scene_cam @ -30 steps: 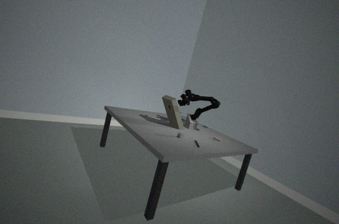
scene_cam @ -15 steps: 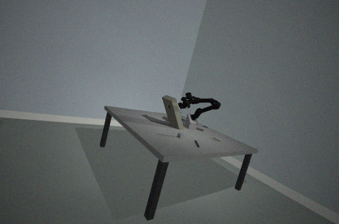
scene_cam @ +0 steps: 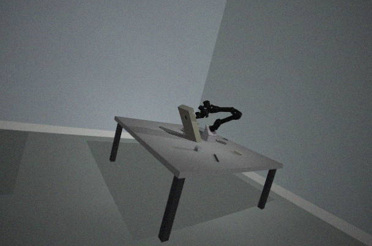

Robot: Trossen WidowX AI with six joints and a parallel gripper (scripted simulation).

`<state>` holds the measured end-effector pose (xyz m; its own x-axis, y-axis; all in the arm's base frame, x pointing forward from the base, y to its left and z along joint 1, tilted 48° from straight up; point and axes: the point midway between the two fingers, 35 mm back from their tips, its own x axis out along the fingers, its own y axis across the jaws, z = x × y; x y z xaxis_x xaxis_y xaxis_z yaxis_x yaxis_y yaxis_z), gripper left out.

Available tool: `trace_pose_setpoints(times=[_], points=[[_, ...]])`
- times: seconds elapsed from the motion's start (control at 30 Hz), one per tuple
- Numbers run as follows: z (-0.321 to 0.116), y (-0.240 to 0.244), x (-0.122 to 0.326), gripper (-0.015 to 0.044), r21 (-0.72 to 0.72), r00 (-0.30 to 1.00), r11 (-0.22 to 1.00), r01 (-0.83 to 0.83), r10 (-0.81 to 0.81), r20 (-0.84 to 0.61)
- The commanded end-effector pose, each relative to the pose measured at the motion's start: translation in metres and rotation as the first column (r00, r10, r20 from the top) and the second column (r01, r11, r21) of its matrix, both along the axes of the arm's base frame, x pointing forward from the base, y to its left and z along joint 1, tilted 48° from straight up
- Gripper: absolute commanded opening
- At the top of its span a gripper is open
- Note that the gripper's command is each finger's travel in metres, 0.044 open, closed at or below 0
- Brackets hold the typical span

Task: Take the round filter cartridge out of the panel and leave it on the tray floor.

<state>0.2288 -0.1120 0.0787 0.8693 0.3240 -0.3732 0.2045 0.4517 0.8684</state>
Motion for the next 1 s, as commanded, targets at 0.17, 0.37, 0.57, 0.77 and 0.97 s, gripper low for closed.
trace_pose_setpoints(times=[0.17, 0.37, 0.57, 0.77, 0.97], points=[[0.040, -0.044, 0.024, 0.0091, -0.024, 1.000, 1.000, 0.001, 0.000, 0.014], [0.061, -0.070, 0.021, 0.0223, -0.030, 1.000, 1.000, 0.000, 0.000, 0.011], [0.092, -0.099, 0.013, 0.0380, -0.033, 1.000, 0.999, 0.003, -0.002, 0.016], [0.039, -0.047, 0.006, 0.0305, -0.126, 0.970, 0.965, -0.232, 0.219, -0.107], [0.006, -0.002, -0.011, 0.0305, -0.161, 0.888, 0.879, -0.449, 0.420, -0.187]])
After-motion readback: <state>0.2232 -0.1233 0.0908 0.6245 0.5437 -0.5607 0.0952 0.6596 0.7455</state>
